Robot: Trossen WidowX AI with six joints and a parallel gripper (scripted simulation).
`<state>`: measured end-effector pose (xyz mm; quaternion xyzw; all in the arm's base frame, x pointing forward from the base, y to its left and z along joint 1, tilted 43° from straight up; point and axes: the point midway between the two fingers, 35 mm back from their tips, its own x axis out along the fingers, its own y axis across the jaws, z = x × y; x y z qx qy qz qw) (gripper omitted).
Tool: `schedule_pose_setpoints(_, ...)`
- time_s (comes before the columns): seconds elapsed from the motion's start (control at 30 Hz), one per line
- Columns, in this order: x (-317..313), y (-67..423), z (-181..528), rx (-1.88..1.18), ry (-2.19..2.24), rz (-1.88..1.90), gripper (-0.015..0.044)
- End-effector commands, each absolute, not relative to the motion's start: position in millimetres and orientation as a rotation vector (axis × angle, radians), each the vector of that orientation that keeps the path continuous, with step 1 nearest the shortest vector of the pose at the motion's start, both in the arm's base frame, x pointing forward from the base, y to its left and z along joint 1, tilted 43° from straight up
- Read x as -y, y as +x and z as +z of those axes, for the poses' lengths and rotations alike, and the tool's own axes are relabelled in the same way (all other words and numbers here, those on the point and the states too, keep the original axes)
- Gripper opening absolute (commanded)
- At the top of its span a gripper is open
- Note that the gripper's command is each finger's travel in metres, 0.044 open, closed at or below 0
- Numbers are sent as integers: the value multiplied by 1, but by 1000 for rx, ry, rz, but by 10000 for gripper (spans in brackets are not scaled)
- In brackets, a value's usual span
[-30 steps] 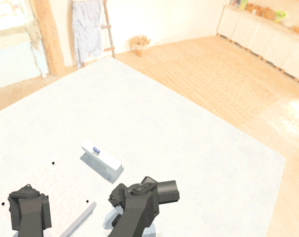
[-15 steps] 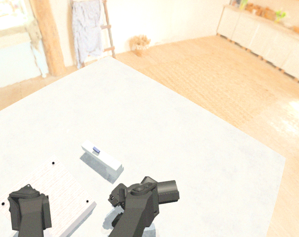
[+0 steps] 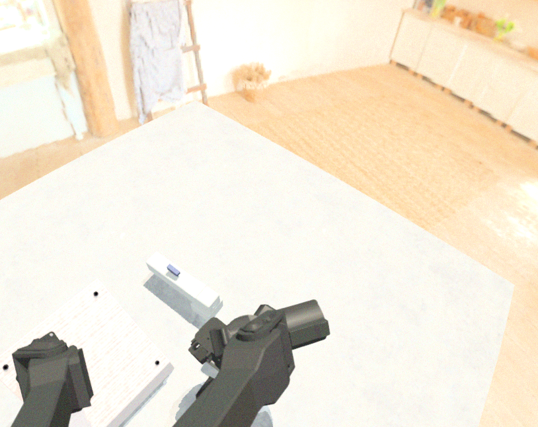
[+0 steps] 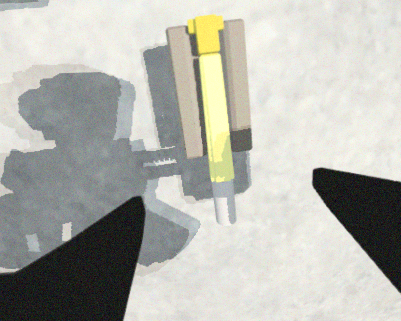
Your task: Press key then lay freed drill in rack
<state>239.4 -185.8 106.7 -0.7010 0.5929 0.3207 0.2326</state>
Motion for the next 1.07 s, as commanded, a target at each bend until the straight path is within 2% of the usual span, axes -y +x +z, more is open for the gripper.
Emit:
schedule_pose_setpoints(0.0,176,238,122,-1633,-1926,865,440)
schedule_pose_setpoints(0.2,179,237,129,-1629,-1917,848,440)
schedule_pose_setpoints(0.43,234,203,202,-1668,-1838,509,440)
schedule_pose_setpoints(0.73,271,120,307,-1777,-1790,57,440)
schedule_pose_setpoints(1.03,245,23,412,-1970,-1778,-381,440)
